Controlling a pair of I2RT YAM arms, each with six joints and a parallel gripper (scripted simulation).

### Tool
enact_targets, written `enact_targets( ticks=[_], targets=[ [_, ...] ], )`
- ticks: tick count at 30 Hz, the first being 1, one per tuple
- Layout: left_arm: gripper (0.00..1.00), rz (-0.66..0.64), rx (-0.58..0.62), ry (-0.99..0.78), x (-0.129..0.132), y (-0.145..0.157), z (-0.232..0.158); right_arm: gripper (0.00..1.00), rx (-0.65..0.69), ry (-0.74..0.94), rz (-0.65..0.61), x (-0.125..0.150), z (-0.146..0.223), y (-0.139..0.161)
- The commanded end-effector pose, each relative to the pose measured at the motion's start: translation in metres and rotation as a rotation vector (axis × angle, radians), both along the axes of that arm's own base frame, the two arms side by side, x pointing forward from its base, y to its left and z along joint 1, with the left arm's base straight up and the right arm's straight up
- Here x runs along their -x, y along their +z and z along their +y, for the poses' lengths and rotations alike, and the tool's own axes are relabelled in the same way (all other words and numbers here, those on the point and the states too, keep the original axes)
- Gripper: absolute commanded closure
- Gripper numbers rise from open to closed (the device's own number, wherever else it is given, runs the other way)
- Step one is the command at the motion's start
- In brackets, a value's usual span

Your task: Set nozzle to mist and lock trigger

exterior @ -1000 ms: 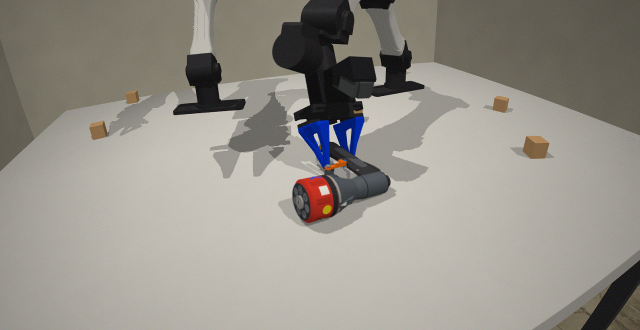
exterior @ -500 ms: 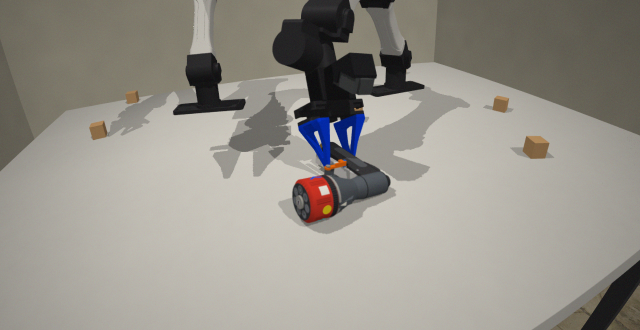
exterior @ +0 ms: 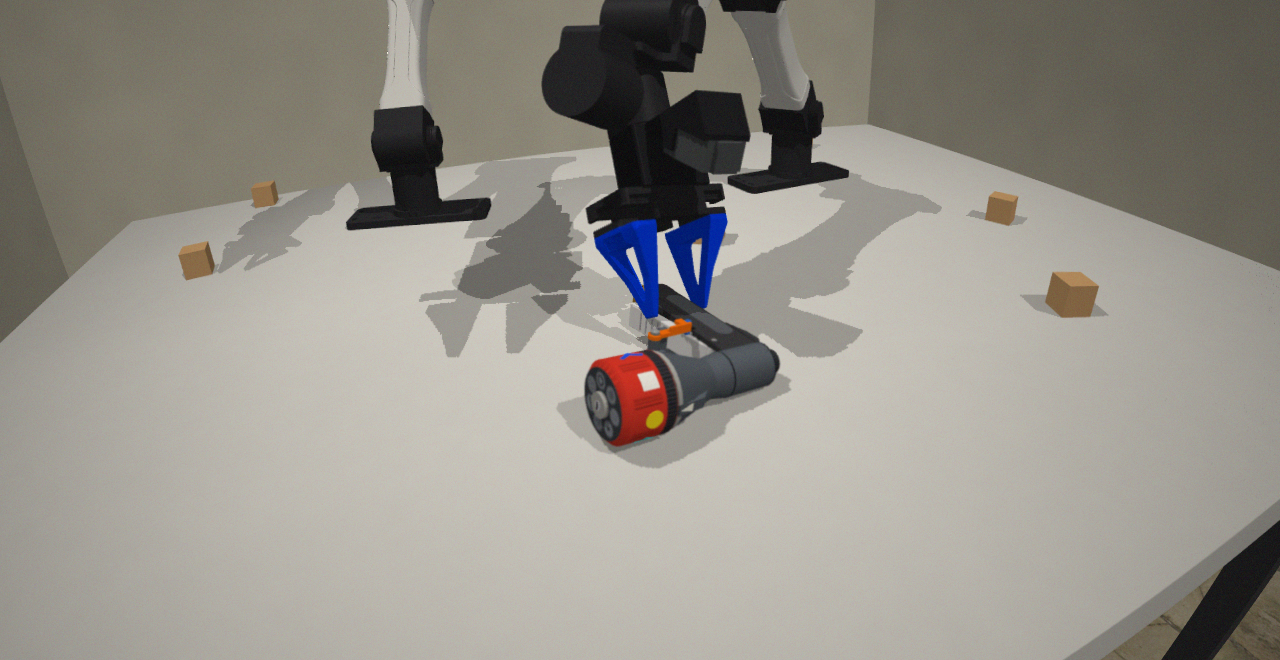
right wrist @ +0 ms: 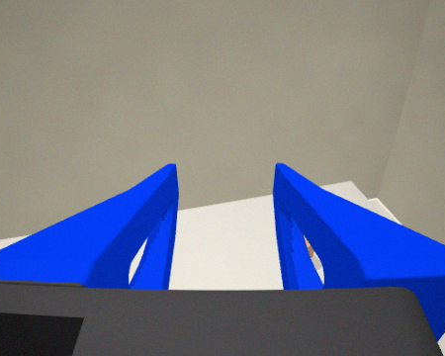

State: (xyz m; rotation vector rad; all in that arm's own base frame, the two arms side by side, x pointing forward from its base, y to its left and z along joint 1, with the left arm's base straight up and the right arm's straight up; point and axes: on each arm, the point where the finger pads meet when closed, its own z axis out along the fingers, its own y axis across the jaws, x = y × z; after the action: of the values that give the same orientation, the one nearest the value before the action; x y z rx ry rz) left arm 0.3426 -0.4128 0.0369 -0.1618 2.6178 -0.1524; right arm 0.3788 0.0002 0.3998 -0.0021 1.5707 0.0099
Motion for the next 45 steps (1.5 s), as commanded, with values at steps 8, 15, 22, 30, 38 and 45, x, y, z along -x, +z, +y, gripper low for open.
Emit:
enact_targets(
  ticks=[8,15,22,30,38,45],
  targets=[
    [0.50,-0.051,0.070,-0.005,0.013,0.063,-0.011,0.63,-0.005,-0.007,-0.069,0.003,-0.002,0.027],
    [0.50,-0.035,0.043,0.007,0.020,0.054,0.003,0.63,-0.005,-0.007,-0.069,0.003,-0.002,0.027],
    [0.50,-0.054,0.071,0.006,0.014,0.066,-0.002,0.63,-0.005,-0.007,-0.069,0.003,-0.002,0.027],
    [0.50,-0.022,0.030,0.008,0.017,0.053,0.000,0.63,-0.005,-0.007,-0.069,0.003,-0.002,0.027],
    [0.50,-0.076,0.101,-0.036,-0.013,0.081,0.023,0.63,-0.001,-0.001,-0.065,0.002,0.001,0.026],
    [0.50,-0.113,0.134,-0.044,-0.031,0.102,0.043,0.63,0.005,0.009,-0.059,0.001,0.005,0.024]
  ],
)
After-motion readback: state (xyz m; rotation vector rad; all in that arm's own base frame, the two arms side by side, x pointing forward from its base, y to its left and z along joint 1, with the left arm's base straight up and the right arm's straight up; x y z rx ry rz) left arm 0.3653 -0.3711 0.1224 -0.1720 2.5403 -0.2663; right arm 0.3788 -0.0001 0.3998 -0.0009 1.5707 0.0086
